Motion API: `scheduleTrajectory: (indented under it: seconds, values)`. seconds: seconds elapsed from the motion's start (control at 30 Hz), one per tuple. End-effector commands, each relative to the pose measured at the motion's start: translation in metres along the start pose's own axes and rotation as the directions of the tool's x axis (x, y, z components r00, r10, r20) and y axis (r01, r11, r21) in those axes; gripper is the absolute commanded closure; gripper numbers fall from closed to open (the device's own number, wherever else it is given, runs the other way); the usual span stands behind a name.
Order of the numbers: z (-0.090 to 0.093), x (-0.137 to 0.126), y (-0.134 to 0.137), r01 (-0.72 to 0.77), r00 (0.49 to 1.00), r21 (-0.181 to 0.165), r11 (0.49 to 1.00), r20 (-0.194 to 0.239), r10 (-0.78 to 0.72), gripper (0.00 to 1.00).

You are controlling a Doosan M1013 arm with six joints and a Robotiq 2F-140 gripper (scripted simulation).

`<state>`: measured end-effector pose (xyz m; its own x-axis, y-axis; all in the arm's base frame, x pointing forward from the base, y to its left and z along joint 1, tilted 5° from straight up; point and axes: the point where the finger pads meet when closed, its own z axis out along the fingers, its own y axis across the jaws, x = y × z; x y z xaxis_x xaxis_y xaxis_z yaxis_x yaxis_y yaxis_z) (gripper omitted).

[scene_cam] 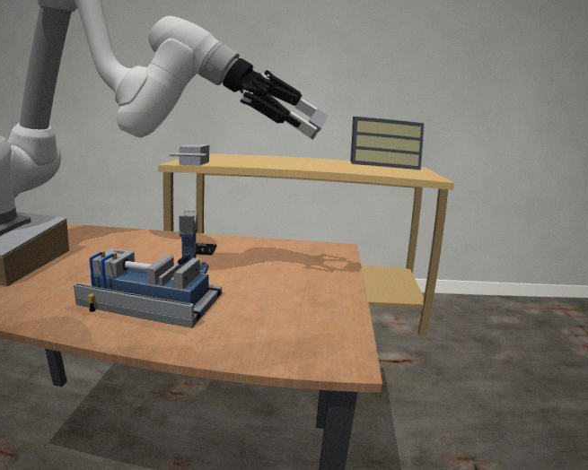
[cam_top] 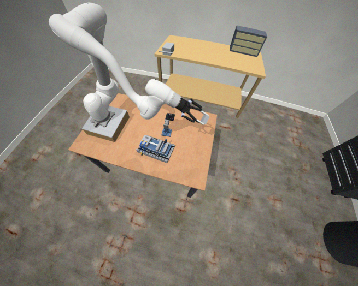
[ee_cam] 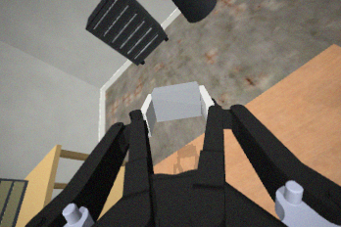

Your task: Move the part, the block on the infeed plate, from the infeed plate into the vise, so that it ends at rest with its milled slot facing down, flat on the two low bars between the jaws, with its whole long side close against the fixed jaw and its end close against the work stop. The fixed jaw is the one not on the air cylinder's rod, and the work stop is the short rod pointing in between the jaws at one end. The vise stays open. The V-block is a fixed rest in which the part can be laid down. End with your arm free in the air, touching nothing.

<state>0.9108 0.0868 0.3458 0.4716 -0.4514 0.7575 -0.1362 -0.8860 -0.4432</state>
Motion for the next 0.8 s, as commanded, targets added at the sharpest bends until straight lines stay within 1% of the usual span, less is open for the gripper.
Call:
scheduleTrajectory:
  seconds: [0.0,0.07,0.1,0.23,0.3,0.33,0.43,0.53,0.63,0.77]
  values:
    - [0.001,0.025,0.023,-0.151,0.987,-0.049,0.987,-0.068,0.148,1.0]
    - [0.0,0.035,0.039,-0.239,0.967,-0.074,0.968,-0.104,0.231,1.0]
    - [0.0,0.035,0.039,-0.24,0.967,-0.074,0.968,-0.104,0.231,1.0]
    - [-0.005,0.051,0.072,-0.411,0.904,-0.116,0.904,-0.179,0.388,1.0]
    - [-0.005,0.051,0.072,-0.411,0.904,-0.116,0.904,-0.179,0.388,1.0]
    - [-0.006,0.054,0.08,-0.452,0.884,-0.125,0.883,-0.198,0.424,1.0]
    - [-0.011,0.06,0.106,-0.569,0.812,-0.146,0.809,-0.256,0.524,1.0]
    - [-0.018,0.063,0.132,-0.674,0.727,-0.161,0.721,-0.314,0.61,1.0]
    - [-0.025,0.062,0.157,-0.766,0.633,-0.169,0.621,-0.371,0.68,1.0]
    - [-0.035,0.057,0.188,-0.864,0.496,-0.169,0.473,-0.443,0.747,1.0]
